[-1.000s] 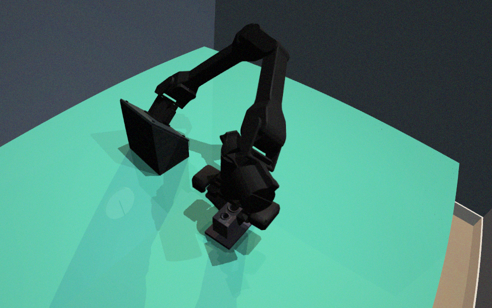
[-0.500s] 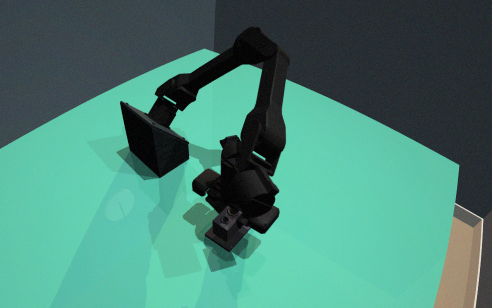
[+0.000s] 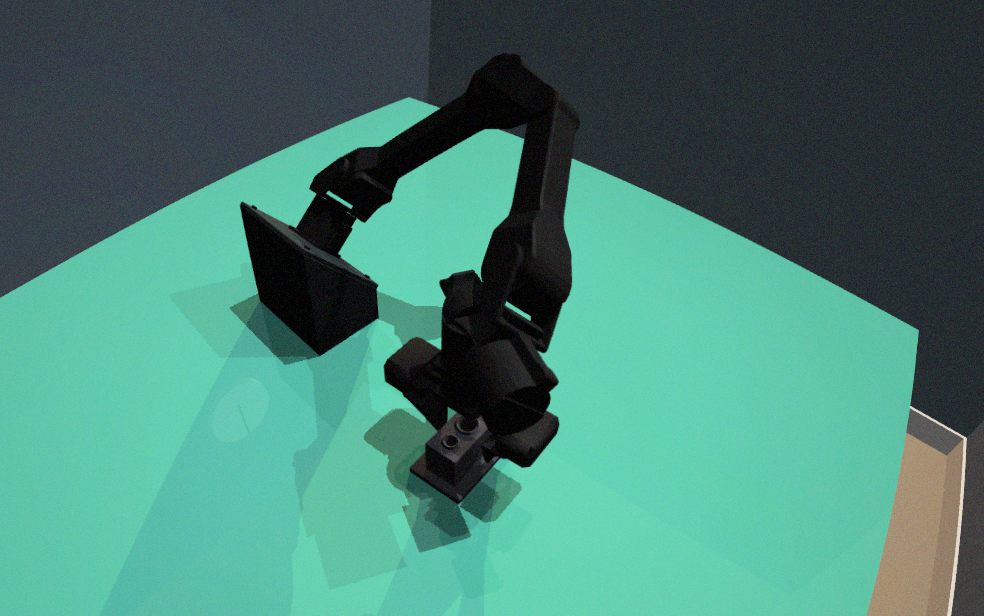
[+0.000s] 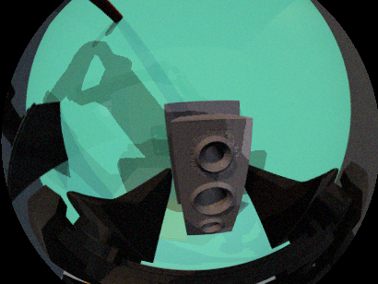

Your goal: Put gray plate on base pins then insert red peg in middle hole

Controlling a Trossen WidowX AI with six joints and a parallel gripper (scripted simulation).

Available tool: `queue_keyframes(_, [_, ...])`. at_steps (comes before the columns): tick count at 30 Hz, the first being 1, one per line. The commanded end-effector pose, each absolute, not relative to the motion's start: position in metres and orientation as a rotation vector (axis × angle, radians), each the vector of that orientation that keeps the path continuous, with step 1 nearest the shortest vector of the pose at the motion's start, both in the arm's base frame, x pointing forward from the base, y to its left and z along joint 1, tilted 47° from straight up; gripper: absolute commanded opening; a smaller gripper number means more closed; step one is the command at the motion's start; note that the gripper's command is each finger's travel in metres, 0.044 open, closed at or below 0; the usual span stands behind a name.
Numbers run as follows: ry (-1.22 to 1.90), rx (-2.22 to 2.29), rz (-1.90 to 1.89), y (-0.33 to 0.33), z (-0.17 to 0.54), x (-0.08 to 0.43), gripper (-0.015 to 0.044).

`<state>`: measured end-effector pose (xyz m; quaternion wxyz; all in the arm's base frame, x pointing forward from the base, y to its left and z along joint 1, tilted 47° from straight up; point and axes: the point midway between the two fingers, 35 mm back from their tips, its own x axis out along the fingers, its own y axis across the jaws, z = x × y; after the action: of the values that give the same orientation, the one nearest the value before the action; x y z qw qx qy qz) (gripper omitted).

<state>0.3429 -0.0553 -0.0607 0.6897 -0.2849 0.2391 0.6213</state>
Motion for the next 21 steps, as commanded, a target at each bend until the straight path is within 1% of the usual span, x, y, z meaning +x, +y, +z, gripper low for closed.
queue_keyframes(1, [0.534, -0.637, 1.390, -0.055, -0.061, 0.343, 0.0420])
queue_keyframes(2, [0.534, -0.637, 1.390, -0.055, -0.061, 0.343, 0.0440])
queue_keyframes(7, [0.535, -0.638, 1.389, -0.057, -0.059, 0.343, 0.0440])
queue_keyframes(14, [0.544, -0.640, 1.388, -0.136, 0.014, 0.332, 0.0440])
queue_keyframes(21, [0.543, -0.639, 1.389, -0.145, 0.021, 0.335, 0.0440])
